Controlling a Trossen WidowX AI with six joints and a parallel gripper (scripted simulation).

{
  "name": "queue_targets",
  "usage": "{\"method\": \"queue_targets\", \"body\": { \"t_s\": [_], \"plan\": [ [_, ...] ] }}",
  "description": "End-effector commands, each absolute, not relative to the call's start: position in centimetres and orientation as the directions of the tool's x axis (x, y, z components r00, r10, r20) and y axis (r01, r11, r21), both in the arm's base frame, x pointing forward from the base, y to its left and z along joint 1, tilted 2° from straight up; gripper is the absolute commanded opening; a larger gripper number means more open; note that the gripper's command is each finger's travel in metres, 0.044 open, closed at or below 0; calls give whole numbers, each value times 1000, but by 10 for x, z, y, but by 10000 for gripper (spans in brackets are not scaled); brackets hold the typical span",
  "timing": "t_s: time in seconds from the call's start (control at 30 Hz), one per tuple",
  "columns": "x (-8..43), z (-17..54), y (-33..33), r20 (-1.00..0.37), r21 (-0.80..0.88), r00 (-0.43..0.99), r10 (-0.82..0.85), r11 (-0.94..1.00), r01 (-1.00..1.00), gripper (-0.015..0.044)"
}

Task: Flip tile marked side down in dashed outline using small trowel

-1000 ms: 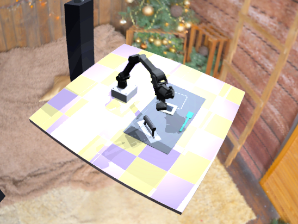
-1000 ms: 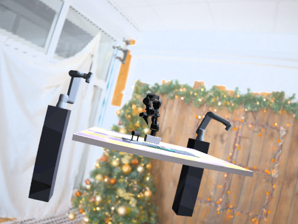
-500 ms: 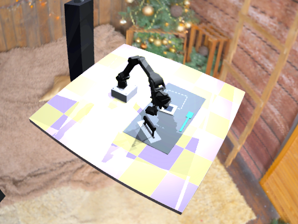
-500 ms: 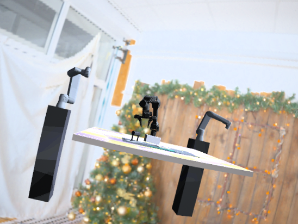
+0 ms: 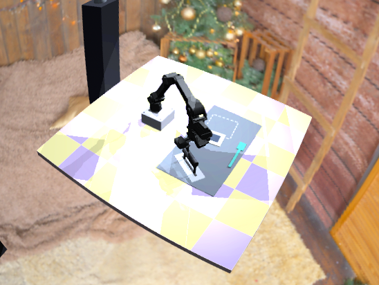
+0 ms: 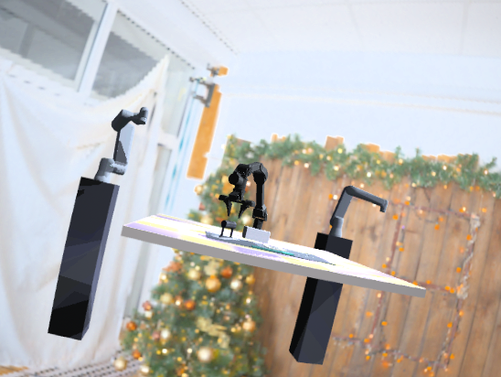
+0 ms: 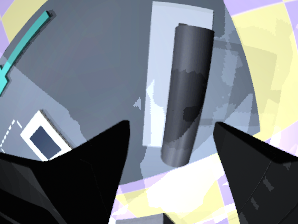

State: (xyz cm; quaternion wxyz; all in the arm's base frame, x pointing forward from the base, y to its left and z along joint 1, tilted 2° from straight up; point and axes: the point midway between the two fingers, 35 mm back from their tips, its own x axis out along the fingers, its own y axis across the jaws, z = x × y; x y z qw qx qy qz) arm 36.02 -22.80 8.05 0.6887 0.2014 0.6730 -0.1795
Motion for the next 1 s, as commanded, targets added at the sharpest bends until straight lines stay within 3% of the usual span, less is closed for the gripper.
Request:
{"method": "queue_targets", "body": {
  "t_s": [0.0, 0.97],
  "plan": [
    [357, 76, -233, -1000, 11, 10, 6, 819, 574, 270],
    [357, 36, -233, -1000, 12, 11, 7, 819, 574, 270]
  ]
}}
